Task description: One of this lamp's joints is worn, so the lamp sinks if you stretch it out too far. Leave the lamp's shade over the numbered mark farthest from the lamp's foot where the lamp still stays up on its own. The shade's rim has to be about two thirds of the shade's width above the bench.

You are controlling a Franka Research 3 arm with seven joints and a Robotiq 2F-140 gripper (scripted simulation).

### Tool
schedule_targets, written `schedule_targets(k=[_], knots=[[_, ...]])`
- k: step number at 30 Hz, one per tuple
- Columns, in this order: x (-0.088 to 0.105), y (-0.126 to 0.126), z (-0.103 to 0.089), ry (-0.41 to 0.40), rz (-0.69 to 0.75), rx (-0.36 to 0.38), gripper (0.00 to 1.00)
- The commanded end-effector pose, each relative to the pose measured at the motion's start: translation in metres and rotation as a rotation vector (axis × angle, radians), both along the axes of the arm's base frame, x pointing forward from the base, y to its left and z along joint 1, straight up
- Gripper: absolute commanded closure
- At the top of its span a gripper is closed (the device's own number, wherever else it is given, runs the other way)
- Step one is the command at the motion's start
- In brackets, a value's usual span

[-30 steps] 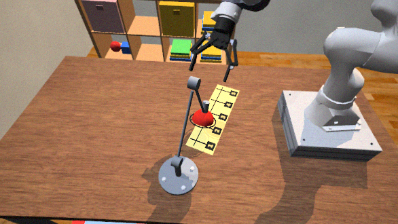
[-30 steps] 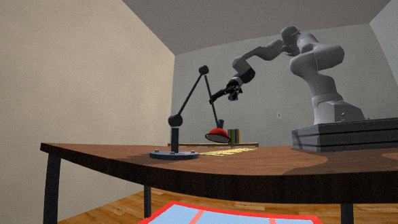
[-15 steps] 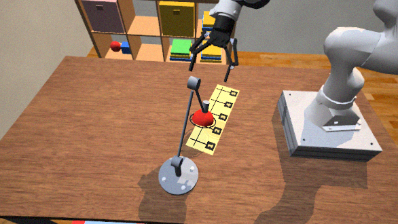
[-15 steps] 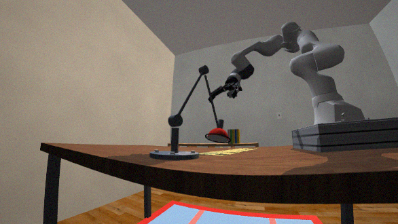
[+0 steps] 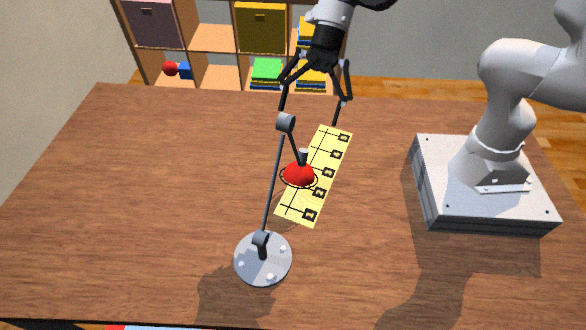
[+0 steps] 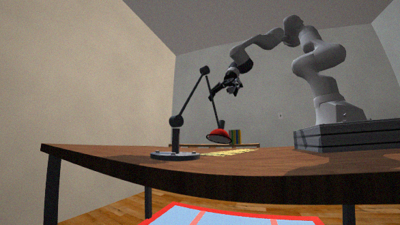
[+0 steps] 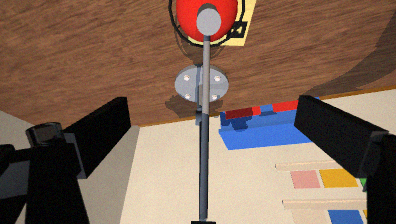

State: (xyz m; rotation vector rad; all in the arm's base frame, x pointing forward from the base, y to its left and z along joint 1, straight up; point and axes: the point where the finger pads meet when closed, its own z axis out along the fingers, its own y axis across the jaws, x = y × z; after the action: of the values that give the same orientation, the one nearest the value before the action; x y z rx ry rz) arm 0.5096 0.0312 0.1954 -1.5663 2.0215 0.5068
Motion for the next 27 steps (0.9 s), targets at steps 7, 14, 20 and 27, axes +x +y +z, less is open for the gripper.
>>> schedule_targets(k=[7, 14, 20, 27], knots=[[0.008, 0.014, -0.020, -0.006, -0.007, 0.007, 0.00], [0.009, 0.022, -0.030, -0.002, -0.008, 0.008, 0.00], [0.008, 0.031, -0.042, 0.014, -0.018, 0.006, 0.00], [0.008, 0.040, -0.054, 0.031, -0.028, 0.005, 0.00]])
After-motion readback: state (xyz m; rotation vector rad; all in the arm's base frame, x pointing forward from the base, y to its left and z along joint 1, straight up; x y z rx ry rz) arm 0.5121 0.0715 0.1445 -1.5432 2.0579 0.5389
